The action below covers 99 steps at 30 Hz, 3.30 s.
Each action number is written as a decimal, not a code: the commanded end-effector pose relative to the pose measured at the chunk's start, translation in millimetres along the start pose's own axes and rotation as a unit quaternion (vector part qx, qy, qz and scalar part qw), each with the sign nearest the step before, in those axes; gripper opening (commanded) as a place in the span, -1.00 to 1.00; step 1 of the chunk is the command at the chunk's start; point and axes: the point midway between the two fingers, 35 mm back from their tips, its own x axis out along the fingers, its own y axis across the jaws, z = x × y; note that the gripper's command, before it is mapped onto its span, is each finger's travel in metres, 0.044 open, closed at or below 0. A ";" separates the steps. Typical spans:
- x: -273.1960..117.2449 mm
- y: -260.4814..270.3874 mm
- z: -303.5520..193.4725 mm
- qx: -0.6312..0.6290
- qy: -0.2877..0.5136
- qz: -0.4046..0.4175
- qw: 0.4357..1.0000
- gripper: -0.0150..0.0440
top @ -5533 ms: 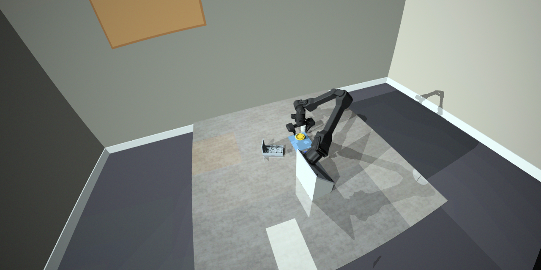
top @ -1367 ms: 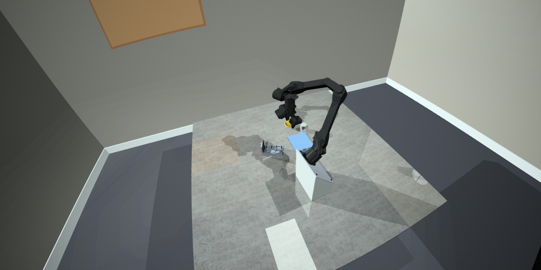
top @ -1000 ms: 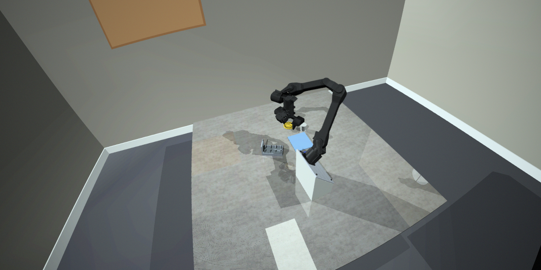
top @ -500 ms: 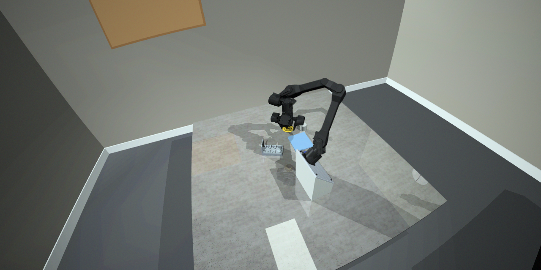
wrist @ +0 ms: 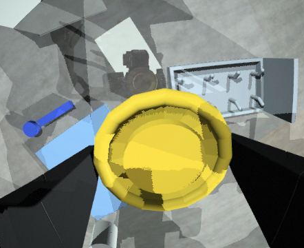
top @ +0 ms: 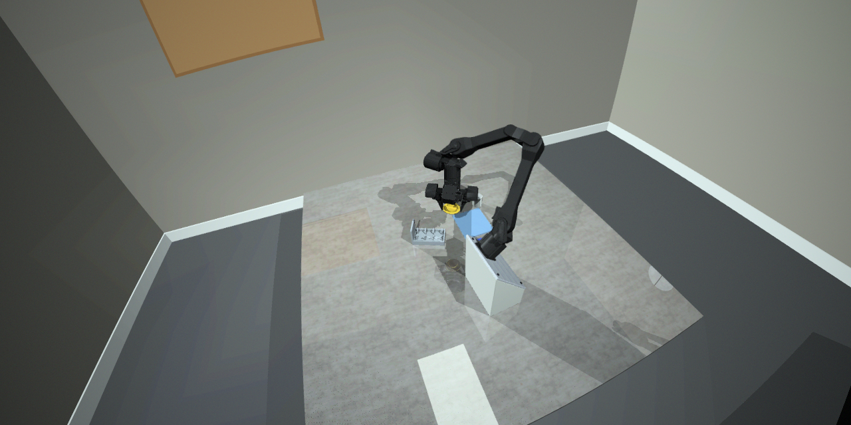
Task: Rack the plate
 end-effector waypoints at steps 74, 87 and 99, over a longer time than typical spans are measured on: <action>123.8 5.8 -11.8 0.441 -0.359 -0.490 0.661 -0.49; 124.3 -8.8 -11.1 0.442 -0.358 -0.487 0.663 -0.49; 125.2 -22.2 -10.1 0.439 -0.355 -0.490 0.664 -0.49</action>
